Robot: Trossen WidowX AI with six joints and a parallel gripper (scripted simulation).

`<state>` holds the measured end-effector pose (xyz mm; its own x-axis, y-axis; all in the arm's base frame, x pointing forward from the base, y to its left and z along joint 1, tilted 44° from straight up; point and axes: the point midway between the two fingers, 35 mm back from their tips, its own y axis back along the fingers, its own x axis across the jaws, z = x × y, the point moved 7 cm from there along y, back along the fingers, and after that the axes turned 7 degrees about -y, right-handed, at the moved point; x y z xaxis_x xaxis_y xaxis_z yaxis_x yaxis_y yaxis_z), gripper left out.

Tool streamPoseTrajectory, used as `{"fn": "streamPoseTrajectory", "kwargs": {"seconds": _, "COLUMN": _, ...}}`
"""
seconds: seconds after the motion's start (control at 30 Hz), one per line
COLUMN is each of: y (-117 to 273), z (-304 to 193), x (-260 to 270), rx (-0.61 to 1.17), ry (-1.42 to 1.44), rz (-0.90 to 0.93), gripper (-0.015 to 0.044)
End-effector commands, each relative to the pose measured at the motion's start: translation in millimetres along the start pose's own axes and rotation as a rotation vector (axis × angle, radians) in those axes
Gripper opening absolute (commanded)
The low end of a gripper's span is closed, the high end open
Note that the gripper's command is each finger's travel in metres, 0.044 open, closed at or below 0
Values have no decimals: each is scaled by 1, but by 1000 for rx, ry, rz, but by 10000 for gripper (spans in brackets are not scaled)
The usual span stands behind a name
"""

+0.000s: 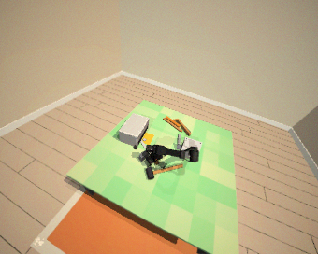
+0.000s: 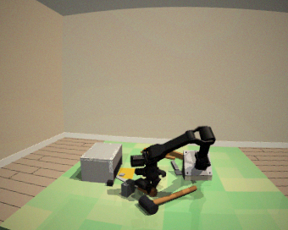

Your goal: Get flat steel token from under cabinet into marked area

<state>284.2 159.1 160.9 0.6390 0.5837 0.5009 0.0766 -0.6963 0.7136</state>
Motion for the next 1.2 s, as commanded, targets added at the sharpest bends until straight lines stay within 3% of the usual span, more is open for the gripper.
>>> {"fn": "streamPoseTrajectory", "kwargs": {"seconds": 0.0, "y": -1, "z": -6, "x": -1, "rx": -4, "ry": -5, "rz": -6, "gripper": 0}}
{"fn": "streamPoseTrajectory", "kwargs": {"seconds": 1.17, "y": 2, "z": -46, "x": 0, "rx": -1, "ry": 1, "rz": -4, "gripper": 0}}
